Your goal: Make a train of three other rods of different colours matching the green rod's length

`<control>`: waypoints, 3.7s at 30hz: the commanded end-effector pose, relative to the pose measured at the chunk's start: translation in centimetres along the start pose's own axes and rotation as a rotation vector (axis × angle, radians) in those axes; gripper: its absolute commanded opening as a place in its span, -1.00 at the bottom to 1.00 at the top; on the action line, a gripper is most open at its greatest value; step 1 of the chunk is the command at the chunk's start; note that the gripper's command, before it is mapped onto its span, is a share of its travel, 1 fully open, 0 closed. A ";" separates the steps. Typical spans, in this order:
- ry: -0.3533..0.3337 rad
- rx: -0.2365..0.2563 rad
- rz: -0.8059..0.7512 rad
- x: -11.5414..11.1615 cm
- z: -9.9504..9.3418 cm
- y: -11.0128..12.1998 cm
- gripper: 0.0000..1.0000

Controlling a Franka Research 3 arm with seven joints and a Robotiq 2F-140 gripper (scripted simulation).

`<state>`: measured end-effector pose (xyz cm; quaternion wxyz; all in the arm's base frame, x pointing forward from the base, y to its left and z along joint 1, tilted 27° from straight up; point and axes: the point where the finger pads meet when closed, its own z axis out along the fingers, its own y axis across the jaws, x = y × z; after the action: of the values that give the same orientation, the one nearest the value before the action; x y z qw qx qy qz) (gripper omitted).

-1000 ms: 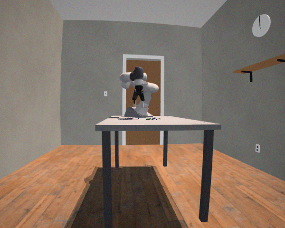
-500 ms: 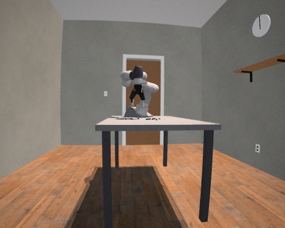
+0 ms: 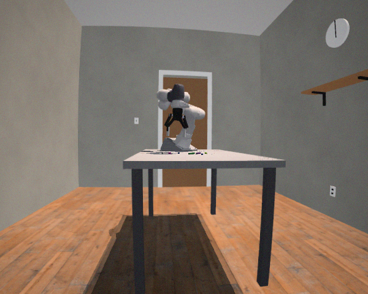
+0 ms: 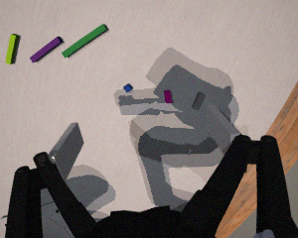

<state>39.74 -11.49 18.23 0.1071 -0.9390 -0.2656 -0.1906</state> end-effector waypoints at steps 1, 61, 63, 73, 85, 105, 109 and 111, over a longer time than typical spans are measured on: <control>0.005 -0.009 0.167 0.3 -0.4 0.2 1.00; 0.001 -0.049 1.178 -0.6 -1.1 2.6 1.00; 0.002 -0.049 1.214 -0.6 -1.0 2.6 1.00; 0.003 -0.051 1.396 -0.8 -0.9 2.9 1.00; 0.005 -0.050 1.613 -0.9 -0.6 3.2 1.00; 0.006 -0.042 1.994 -1.1 0.2 3.7 1.00; 0.005 -0.040 2.054 -1.1 0.3 3.8 1.00; 0.005 -0.038 2.106 -1.1 0.5 3.8 1.00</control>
<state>40.62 -15.16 16.80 0.1996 -0.7465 0.6345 -0.0163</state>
